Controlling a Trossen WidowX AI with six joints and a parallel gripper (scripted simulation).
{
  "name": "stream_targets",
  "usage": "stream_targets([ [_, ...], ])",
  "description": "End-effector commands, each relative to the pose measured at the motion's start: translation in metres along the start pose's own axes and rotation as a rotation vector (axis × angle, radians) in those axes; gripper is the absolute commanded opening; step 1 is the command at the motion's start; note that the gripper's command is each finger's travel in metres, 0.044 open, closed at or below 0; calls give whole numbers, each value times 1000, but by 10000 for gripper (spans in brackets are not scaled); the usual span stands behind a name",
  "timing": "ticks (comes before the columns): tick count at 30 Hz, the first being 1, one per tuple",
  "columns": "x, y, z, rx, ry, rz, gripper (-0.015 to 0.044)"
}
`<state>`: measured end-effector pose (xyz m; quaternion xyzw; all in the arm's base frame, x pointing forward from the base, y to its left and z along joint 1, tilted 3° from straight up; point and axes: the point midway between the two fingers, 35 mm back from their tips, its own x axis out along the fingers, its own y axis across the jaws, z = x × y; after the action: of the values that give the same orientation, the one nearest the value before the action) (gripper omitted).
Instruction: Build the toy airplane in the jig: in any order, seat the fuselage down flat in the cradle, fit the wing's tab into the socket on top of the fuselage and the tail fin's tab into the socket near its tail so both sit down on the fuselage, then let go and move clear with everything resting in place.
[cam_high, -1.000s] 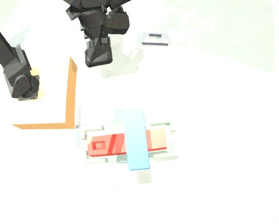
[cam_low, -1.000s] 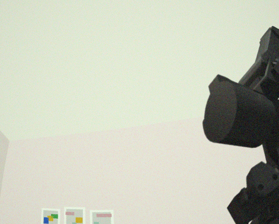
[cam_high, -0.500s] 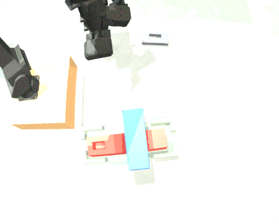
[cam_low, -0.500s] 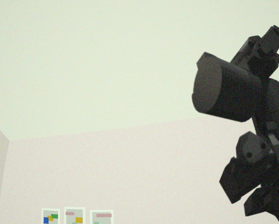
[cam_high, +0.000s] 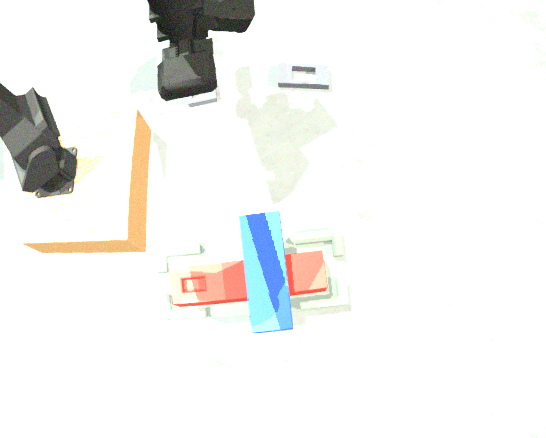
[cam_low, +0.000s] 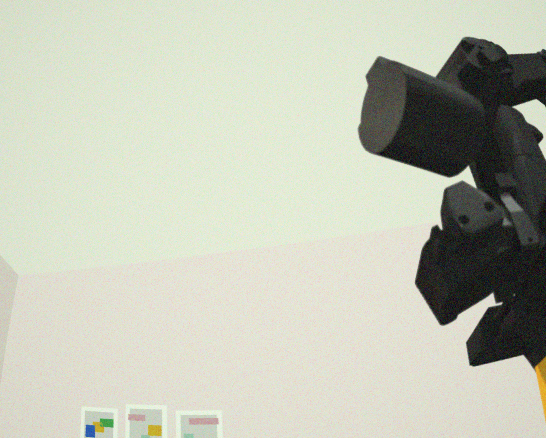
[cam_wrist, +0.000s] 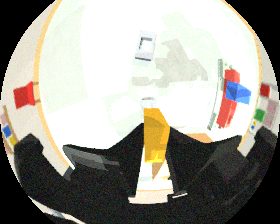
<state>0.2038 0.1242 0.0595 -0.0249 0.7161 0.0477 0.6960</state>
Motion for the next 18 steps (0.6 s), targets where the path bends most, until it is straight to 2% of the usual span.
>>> stream_targets([
  [1,-16,0,0,-5,-6,4,0],
  [12,-50,-3,-6,-7,-8,6,0],
  [18,-52,-7,-5,-7,-9,7,0],
])
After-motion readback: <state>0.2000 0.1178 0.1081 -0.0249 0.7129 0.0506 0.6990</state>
